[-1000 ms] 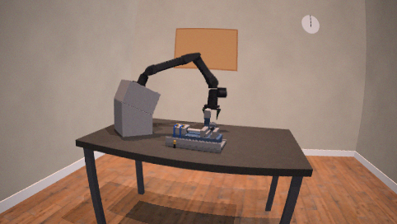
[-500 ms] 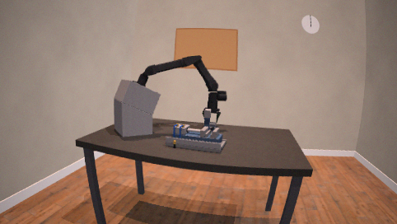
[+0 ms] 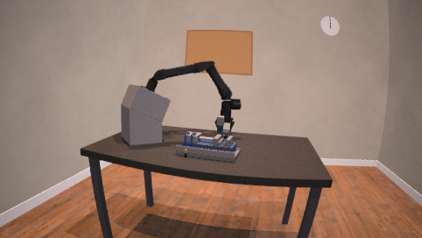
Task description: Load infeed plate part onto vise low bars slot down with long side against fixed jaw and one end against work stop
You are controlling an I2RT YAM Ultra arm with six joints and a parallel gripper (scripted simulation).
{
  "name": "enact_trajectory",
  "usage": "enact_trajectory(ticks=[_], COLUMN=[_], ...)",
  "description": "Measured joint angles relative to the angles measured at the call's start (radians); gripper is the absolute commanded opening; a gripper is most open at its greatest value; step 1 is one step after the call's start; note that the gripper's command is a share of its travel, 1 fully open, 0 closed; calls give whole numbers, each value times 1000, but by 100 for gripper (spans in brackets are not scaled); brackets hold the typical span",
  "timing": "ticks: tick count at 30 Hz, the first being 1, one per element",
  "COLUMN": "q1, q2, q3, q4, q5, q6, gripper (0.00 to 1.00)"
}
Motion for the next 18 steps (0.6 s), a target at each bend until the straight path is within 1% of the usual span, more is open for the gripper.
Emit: enact_trajectory(ticks=[18], q1=[2], q2=[27], q3=[21], q4=[7], q5=[1], q6=[2], gripper=[81])
